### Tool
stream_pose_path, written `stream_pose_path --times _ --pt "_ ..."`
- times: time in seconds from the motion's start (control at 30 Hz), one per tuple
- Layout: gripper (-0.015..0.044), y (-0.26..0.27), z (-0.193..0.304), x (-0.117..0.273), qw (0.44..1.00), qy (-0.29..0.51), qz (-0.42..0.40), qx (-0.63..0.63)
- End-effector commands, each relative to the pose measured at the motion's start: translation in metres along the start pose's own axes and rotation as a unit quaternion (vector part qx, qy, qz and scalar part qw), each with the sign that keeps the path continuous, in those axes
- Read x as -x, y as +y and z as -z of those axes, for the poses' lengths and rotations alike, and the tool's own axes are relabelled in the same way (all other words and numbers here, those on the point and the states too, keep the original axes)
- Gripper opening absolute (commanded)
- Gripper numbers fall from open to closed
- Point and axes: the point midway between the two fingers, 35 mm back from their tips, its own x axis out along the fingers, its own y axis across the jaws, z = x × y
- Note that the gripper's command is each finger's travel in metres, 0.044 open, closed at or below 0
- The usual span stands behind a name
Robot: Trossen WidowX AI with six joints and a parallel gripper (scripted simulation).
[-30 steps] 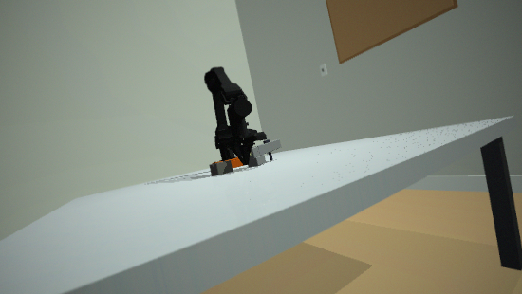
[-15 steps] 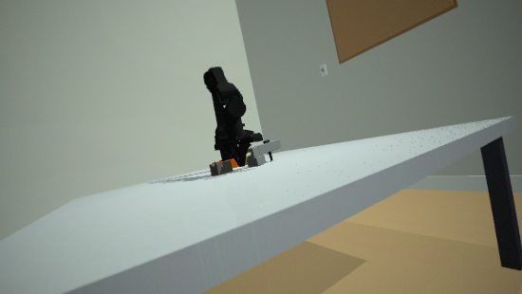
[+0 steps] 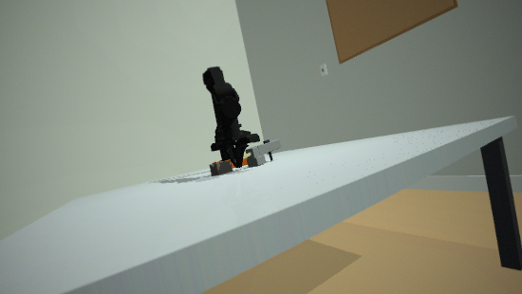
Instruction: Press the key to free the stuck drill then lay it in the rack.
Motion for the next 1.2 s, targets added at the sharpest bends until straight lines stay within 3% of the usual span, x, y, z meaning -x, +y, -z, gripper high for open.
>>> stream_pose_path --times 0.0,0.4,1.17 --pt "0.0131 0.0 -0.001 0.0 1.0 -0.001 -0.001 0.0" --pt "0.044 0.0 -0.005 0.0 1.0 -0.002 0.0 0.002" --pt "0.044 -0.002 -0.013 -0.001 1.0 -0.002 0.001 0.002"
